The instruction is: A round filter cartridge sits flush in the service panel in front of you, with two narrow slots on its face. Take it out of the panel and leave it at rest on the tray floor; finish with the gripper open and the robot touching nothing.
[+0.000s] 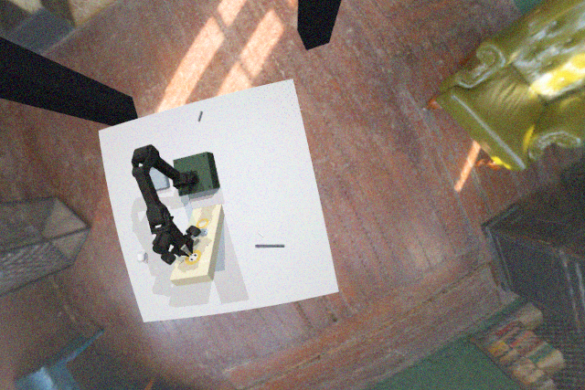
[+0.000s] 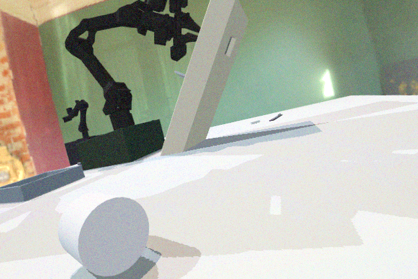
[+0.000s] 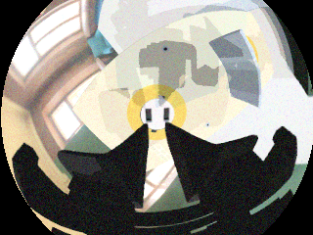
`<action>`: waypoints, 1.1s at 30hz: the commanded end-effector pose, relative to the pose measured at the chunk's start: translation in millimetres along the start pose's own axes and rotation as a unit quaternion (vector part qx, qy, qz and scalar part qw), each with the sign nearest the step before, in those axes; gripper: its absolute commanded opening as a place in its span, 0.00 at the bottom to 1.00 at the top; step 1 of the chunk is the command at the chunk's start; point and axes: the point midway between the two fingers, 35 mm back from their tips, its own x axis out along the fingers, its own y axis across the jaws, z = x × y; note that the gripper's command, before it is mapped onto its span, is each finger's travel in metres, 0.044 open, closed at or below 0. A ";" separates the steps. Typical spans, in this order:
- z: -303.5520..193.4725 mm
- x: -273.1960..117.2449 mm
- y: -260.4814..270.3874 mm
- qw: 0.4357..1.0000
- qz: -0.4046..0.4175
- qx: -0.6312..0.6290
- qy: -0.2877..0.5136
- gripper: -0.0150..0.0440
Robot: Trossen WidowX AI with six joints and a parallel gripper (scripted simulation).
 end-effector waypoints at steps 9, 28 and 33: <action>2.2 19.8 -2.6 1.000 -0.003 0.001 -0.003 0.40; 2.4 20.1 -3.0 1.000 -0.003 0.001 -0.003 0.40; 2.0 20.1 -2.4 1.000 -0.003 0.001 -0.003 0.40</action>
